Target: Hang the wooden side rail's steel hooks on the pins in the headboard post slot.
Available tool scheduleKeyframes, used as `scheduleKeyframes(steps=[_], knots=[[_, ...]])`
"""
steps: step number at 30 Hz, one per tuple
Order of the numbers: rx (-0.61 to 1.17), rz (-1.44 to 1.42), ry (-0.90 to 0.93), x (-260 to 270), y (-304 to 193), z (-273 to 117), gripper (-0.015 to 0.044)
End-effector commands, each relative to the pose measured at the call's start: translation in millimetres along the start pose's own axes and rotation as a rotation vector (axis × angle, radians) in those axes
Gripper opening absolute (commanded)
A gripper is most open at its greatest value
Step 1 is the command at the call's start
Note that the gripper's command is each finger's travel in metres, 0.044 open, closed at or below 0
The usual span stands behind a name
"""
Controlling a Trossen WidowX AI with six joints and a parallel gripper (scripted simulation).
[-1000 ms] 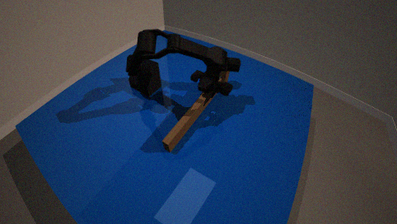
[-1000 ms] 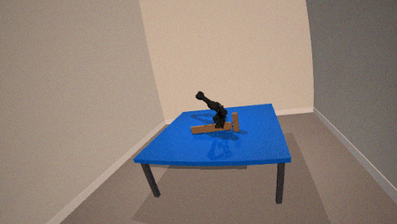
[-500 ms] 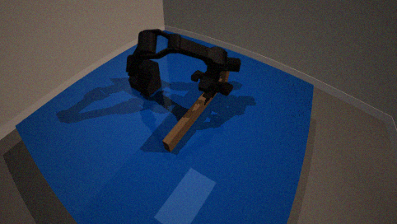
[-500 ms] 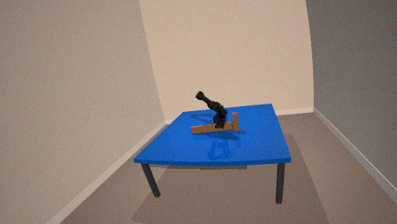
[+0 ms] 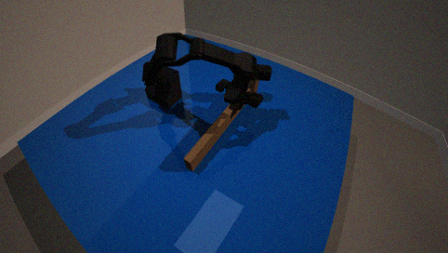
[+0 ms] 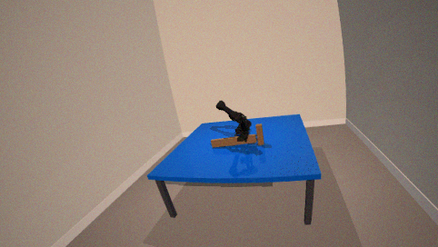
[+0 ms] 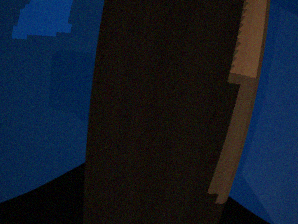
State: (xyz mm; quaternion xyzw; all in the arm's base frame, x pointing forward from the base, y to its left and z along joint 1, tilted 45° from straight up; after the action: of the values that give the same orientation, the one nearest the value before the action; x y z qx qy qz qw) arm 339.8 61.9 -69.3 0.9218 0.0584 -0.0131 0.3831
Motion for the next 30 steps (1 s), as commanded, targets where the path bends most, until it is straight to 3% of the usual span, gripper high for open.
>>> scheduleKeyframes(steps=[1,30], knots=[[0.004,0.005,0.011,2.4,-2.5,-3.1,0.0],[0.004,0.005,0.011,2.7,-5.4,-3.4,0.0]])
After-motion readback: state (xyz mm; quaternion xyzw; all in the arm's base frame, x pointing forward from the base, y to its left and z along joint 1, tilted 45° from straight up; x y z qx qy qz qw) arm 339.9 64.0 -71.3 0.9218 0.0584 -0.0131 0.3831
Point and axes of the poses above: the point midway between the two fingers, 35 mm back from their tips, its own z axis out along the fingers, its own x axis across the jaws, y = z × x, the point moved 2 cm from there along -z, back along the fingers, and after that the axes turned 7 degrees about -z, right-handed, at the moved point
